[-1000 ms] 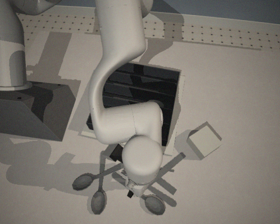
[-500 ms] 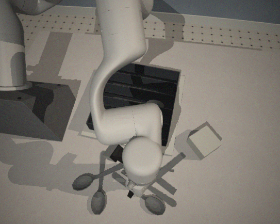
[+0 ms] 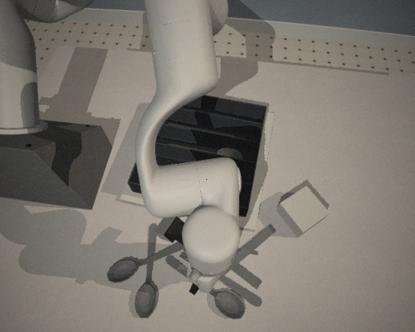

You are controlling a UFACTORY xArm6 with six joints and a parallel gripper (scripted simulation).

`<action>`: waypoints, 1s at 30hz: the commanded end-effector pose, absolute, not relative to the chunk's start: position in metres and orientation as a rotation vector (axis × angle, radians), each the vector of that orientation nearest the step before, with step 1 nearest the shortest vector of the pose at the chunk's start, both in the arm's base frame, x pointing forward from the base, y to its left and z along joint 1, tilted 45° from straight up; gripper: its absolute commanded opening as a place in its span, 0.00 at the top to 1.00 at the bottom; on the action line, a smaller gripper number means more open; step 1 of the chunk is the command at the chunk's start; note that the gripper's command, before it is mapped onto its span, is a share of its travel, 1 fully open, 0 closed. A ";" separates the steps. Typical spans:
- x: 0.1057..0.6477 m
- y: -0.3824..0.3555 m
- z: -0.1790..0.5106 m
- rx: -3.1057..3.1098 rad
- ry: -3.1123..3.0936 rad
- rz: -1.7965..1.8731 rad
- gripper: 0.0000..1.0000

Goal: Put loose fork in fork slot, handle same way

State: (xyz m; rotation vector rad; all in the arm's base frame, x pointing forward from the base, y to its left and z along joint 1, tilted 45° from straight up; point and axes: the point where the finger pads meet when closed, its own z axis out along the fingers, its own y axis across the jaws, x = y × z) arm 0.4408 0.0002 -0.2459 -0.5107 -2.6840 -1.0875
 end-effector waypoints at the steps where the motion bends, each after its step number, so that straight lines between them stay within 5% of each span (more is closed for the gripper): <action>1: 0.441 0.002 -0.248 -0.511 -2.685 -1.088 0.72; 30: 0.441 0.005 -0.251 -0.511 -2.685 -1.088 0.72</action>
